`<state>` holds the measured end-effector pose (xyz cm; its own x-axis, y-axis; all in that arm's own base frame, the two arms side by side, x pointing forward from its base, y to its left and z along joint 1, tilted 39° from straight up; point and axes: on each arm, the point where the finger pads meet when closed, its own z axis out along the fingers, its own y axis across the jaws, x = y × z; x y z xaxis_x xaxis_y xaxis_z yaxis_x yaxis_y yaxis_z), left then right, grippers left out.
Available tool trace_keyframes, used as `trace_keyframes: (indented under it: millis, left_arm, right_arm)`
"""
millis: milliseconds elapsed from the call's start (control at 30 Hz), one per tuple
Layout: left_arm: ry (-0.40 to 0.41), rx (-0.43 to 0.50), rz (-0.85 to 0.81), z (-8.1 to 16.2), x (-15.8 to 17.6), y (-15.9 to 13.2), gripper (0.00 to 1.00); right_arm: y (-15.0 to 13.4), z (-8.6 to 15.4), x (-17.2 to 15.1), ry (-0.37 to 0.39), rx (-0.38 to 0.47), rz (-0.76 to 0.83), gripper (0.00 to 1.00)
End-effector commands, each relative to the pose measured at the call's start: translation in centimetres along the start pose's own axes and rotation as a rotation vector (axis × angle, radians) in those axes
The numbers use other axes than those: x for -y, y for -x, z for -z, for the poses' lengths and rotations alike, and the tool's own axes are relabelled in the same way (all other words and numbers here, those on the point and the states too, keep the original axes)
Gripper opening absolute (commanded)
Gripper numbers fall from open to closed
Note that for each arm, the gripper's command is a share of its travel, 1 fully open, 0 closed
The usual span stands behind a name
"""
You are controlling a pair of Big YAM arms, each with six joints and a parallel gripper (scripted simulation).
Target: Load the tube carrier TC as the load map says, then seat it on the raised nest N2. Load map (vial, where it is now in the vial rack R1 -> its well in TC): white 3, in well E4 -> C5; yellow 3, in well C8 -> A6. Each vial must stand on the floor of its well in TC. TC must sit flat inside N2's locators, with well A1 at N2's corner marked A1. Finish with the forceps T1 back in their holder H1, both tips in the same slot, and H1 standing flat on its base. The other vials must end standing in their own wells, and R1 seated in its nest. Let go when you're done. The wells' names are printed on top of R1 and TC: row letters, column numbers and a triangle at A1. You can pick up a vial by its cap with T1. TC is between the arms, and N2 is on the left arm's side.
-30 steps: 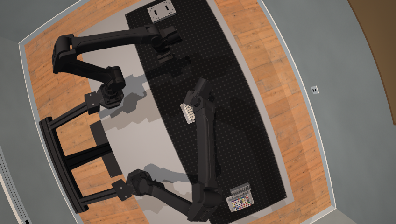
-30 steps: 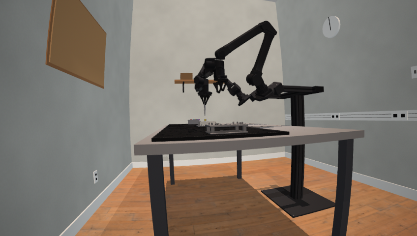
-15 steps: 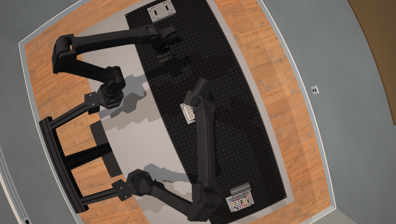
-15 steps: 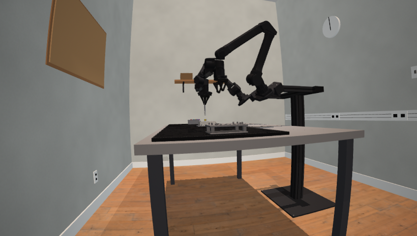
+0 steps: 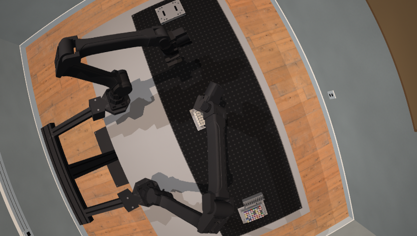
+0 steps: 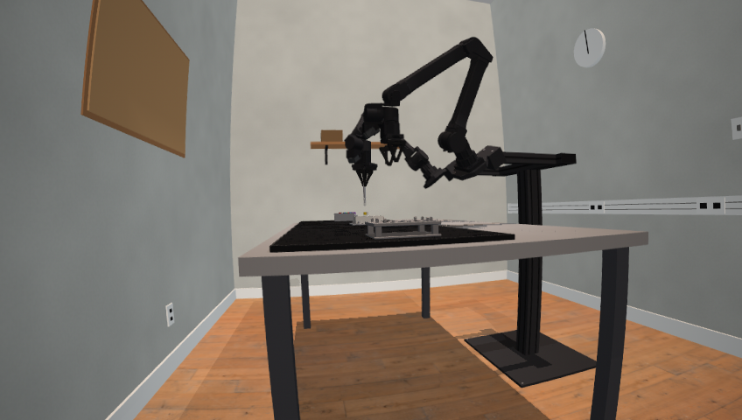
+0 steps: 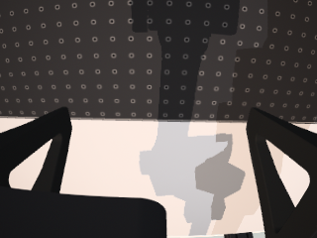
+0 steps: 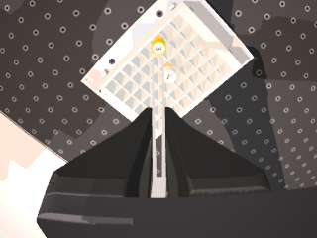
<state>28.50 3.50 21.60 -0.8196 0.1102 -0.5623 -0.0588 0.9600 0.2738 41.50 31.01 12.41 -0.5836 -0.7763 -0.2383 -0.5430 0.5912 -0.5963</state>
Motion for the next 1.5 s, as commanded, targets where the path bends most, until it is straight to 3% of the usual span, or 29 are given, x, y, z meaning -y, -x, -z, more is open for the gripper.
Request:
trace_keyframes:
  millis: [0, 1467]
  left_arm:
    - [-0.002, 0.028, -0.007, 0.8, -0.2, 1.2, 1.0]
    - [-0.002, 0.028, -0.007, 0.8, -0.2, 1.2, 1.0]
  right_arm:
    - [0.6, 0.6, 1.4, -0.005, 0.007, -0.02, 0.07]
    - [0.1, -1.5, 0.2, -0.002, -0.006, -0.003, 0.07]
